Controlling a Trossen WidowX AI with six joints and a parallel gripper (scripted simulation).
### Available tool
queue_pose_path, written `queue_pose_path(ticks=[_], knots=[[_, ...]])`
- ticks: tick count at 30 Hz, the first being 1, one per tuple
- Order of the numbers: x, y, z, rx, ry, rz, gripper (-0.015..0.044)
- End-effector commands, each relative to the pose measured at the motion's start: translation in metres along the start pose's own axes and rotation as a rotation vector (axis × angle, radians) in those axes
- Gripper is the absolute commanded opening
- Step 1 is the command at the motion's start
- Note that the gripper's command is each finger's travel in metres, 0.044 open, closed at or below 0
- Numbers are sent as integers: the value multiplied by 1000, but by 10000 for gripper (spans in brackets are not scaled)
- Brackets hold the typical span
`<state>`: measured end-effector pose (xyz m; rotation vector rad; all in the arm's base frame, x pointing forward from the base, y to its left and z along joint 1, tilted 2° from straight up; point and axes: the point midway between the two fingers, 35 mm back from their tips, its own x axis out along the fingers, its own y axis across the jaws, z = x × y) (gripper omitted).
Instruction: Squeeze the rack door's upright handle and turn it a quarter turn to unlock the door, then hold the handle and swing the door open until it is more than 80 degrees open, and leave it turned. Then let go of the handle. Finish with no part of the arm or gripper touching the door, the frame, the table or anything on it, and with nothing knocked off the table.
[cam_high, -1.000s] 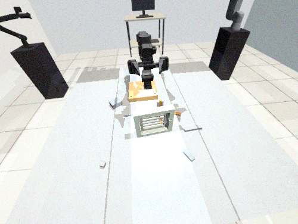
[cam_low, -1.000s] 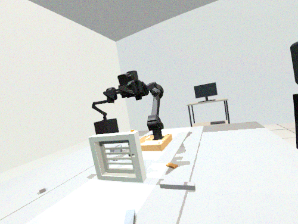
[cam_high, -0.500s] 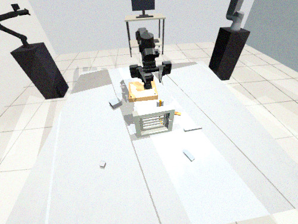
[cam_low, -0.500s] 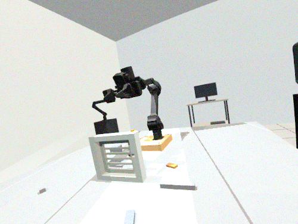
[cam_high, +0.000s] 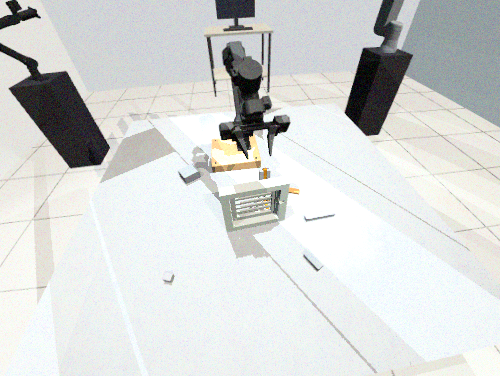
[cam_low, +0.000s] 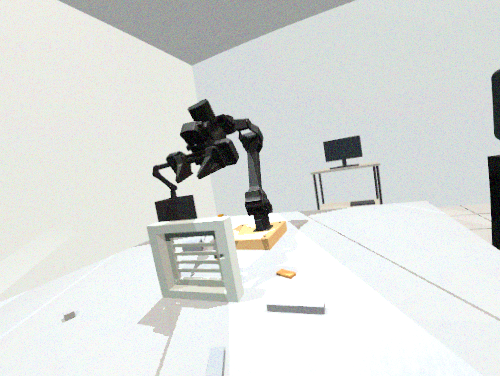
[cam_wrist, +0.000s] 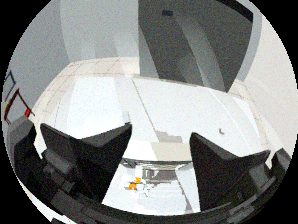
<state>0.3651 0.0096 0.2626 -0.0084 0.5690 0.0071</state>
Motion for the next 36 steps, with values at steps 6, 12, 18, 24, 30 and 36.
queue_pose_path(ticks=[6,12,18,24,30,36], knots=[[15,7,-18,-6,219,10,284],[19,12,-29,-15,362,15,284],[20,17,-40,-25,505,18,284],[18,21,-51,-37,648,19,284],[14,24,-61,-51,791,18,284],[7,28,-69,-67,933,14,284]])
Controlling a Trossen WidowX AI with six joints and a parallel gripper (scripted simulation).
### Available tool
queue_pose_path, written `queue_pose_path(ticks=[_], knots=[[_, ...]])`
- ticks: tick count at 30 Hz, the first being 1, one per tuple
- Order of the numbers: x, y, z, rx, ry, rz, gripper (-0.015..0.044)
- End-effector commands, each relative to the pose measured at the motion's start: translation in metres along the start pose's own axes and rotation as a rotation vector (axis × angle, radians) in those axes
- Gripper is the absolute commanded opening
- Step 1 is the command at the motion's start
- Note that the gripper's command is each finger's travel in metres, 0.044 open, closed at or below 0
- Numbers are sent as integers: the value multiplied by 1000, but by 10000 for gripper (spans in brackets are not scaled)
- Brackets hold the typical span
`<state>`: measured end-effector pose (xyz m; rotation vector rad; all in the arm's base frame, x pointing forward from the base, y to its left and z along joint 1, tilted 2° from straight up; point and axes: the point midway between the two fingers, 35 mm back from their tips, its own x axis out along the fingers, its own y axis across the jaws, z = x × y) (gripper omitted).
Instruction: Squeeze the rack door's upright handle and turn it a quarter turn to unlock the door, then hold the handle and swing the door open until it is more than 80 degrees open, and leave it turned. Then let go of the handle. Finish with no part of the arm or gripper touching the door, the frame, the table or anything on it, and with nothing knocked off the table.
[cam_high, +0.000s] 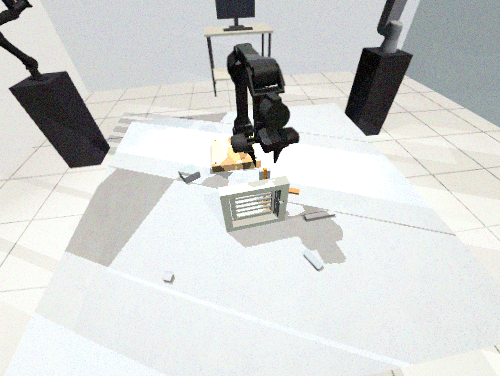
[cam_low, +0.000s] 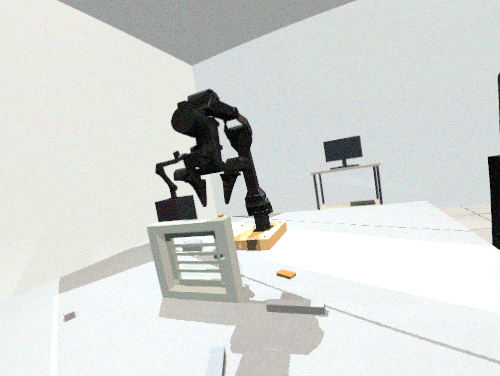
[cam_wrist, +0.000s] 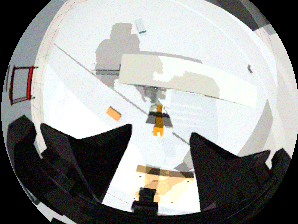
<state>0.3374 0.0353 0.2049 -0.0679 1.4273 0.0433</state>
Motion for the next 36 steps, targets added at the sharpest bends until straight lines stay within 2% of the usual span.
queue_pose_path(ticks=[1,8,36], knots=[[4,2,-6,-3,95,-7,284],[5,3,-7,-4,111,-7,284],[50,2,-10,-4,110,-7,284]])
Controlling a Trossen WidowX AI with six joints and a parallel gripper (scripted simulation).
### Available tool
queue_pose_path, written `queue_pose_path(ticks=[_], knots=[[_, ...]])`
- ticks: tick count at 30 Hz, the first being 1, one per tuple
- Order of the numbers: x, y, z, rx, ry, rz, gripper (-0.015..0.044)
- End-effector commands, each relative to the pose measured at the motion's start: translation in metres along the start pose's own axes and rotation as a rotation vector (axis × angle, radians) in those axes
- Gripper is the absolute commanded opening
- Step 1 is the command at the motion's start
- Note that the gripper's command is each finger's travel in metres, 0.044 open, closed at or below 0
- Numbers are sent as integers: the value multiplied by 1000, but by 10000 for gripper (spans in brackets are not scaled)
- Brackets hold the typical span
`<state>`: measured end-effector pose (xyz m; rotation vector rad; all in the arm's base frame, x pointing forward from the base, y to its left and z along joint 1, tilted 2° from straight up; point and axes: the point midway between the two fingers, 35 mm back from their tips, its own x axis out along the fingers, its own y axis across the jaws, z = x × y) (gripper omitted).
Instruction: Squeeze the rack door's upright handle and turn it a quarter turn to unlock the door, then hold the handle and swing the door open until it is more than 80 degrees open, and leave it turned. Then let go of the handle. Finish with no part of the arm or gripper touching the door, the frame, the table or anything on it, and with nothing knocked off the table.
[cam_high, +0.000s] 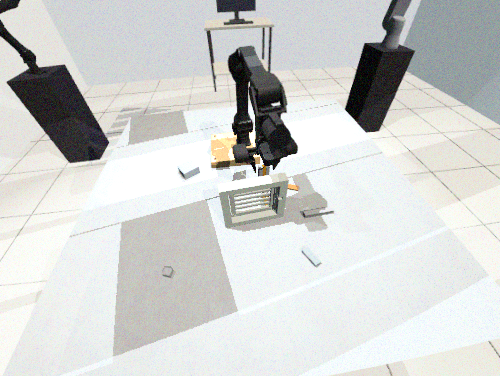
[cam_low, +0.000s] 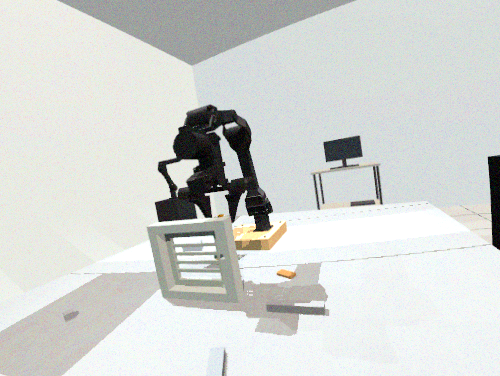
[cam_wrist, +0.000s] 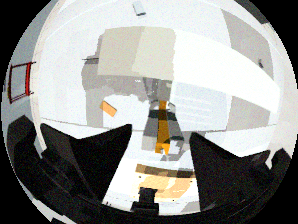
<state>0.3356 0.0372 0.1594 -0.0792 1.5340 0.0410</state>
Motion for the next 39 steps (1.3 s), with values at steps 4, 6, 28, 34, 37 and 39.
queue_pose_path(ticks=[4,6,28,34,37,39], knots=[[12,-1,-2,2,3,-3,284],[15,-1,-2,2,3,-3,284],[29,-1,-3,2,4,-3,67],[29,-1,-3,2,4,-3,27],[29,-1,-3,2,4,-3,12],[29,-1,-3,2,4,-3,12]])
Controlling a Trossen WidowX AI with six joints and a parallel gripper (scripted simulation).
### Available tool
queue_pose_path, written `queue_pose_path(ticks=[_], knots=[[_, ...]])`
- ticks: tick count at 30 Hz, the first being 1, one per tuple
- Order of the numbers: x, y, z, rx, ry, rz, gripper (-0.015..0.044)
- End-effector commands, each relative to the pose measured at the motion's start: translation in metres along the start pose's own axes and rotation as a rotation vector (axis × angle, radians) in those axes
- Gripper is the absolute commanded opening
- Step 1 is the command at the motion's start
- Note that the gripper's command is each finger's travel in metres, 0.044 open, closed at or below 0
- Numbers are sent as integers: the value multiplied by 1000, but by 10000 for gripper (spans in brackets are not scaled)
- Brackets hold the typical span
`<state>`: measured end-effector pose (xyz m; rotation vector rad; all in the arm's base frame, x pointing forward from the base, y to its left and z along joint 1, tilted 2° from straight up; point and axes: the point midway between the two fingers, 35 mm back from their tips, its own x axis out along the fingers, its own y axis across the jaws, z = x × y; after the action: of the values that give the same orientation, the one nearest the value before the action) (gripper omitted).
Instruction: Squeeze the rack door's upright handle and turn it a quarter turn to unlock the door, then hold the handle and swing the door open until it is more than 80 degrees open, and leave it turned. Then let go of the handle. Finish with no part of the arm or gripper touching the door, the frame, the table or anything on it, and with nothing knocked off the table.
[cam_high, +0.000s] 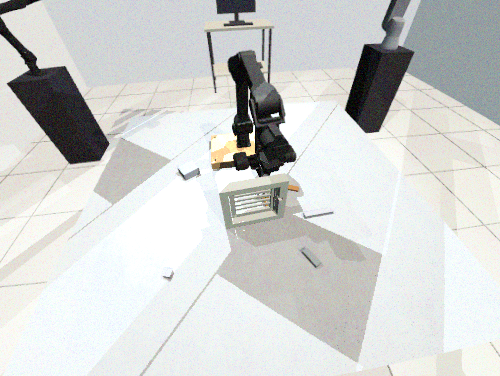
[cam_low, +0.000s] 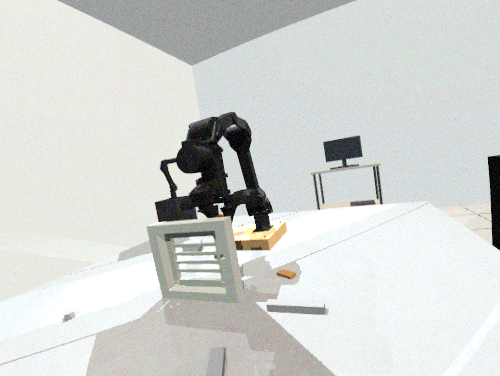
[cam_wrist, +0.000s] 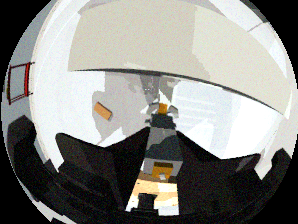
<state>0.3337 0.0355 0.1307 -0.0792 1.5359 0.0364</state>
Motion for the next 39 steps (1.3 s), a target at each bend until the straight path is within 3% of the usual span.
queue_pose_path(ticks=[1,39], knots=[[1,0,0,-9,2,0,12],[1,0,0,-1848,2,1,12]])
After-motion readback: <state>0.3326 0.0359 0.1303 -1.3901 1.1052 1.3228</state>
